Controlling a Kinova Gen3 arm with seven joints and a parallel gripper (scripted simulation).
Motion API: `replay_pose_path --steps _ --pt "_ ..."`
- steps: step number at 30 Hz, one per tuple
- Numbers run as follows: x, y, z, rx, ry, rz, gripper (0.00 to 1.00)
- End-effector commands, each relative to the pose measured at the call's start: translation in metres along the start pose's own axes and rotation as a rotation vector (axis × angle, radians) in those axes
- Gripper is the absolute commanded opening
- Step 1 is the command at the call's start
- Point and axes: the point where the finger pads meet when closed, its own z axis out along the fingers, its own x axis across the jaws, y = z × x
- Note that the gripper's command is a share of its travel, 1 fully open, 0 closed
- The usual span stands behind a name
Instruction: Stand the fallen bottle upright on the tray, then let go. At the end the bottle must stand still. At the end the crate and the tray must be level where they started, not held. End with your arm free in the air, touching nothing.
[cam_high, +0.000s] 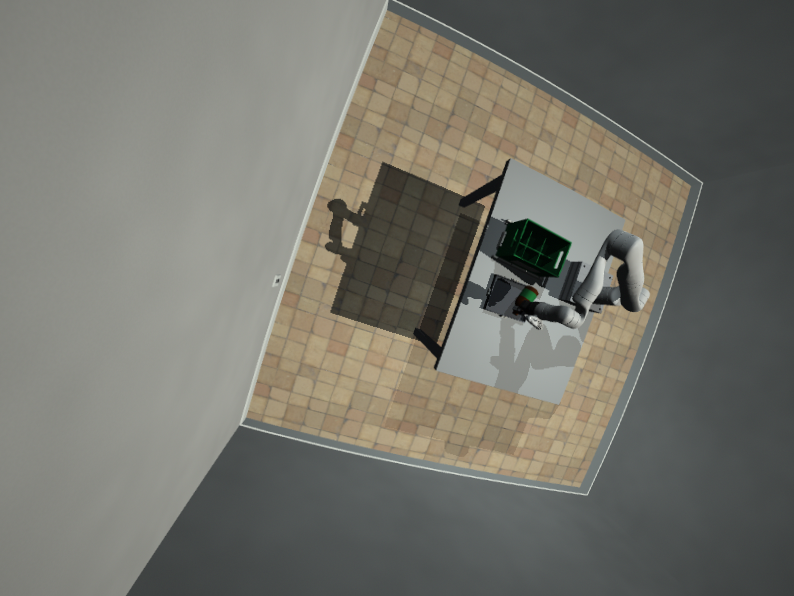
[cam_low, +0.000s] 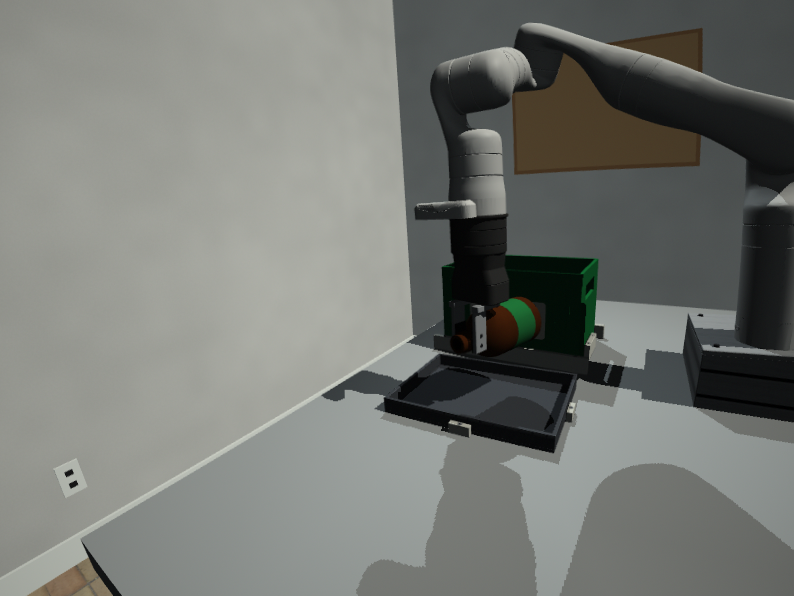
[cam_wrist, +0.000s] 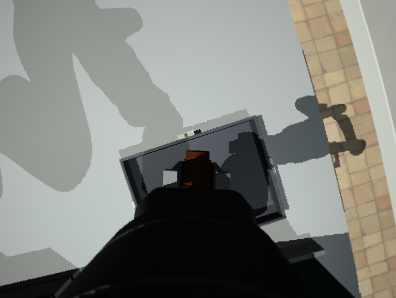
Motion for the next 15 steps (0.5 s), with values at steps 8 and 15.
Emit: replay_pose_path --steps 8,15 --pt "0.003 0.000 -0.016 0.003 0.008 0.003 0.00" --pt "0.003 0.000 -0.029 0.003 0.008 0.003 0.00"
